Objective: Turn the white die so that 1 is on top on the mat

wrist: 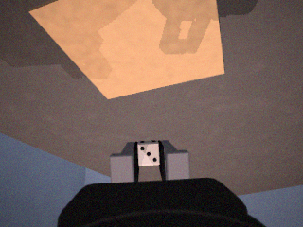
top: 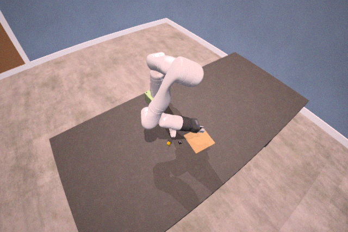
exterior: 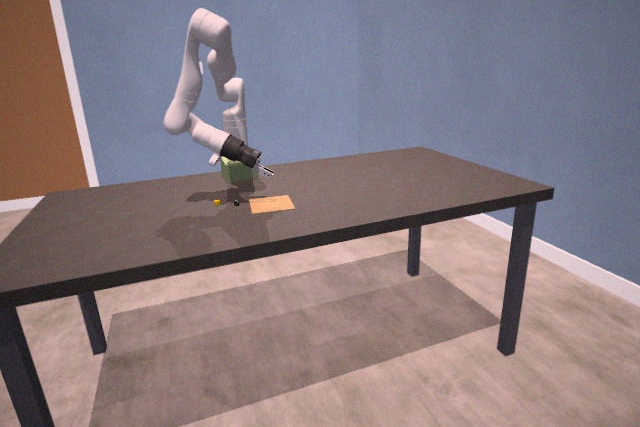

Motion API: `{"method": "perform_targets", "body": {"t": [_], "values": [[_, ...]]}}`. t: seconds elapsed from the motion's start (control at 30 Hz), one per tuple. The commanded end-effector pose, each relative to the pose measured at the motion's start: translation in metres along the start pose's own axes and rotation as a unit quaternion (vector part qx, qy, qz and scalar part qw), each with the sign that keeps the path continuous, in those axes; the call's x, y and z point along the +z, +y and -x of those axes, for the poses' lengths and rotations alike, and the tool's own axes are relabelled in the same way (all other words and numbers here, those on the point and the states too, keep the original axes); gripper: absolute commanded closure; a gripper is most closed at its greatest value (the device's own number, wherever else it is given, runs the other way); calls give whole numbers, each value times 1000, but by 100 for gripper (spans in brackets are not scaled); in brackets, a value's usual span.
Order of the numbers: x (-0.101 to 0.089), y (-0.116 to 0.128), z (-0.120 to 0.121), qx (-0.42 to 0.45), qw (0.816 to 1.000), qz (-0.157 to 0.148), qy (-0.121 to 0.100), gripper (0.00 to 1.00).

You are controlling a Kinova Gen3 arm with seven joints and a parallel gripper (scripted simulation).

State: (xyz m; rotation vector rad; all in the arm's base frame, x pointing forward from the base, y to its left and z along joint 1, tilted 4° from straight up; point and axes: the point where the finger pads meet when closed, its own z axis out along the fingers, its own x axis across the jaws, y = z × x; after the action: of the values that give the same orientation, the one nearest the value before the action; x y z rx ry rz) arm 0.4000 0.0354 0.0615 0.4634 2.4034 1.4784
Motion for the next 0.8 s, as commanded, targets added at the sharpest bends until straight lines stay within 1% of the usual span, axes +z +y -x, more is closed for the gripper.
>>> {"method": "perform_targets", "body": {"t": [0.0,0.33,0.77], "values": [[0,0,0,0,1000,0,-1,66],[6,-11,0,0,1000,0,-1,66],[28,-54,0,0,1000,0,-1,66]]}}
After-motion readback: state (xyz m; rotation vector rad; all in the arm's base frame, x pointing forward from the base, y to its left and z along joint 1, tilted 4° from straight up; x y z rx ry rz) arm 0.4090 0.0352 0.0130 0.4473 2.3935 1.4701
